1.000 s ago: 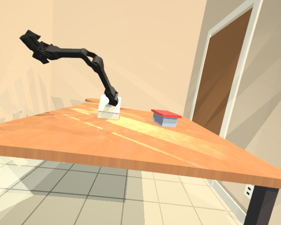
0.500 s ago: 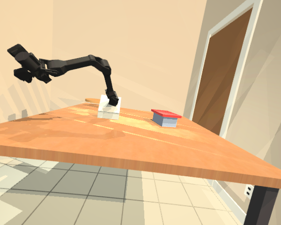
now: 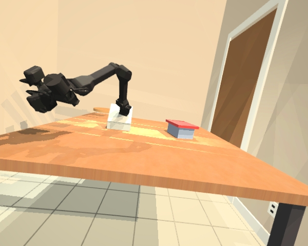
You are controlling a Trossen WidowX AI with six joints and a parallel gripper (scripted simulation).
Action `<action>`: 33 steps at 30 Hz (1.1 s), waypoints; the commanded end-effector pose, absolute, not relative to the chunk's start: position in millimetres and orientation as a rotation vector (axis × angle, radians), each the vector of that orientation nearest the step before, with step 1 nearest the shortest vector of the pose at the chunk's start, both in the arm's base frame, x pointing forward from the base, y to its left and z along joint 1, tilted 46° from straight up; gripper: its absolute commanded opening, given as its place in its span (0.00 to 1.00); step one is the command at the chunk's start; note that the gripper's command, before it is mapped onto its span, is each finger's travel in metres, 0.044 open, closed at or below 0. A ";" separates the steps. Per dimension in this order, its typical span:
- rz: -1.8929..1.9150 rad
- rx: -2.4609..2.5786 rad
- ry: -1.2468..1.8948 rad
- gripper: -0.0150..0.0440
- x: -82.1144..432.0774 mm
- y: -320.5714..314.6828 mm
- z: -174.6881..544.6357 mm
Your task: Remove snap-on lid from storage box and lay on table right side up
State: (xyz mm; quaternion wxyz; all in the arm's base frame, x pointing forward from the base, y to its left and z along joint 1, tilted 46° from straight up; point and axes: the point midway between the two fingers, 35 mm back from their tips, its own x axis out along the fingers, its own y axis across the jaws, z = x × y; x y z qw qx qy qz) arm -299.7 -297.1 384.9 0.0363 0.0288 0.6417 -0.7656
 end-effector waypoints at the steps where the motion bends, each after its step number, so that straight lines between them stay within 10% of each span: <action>1: -2.395 -0.057 1.731 0.65 -253.8 -324.0 394.2; 33: -1.805 -0.169 0.181 0.65 106.5 -319.8 426.6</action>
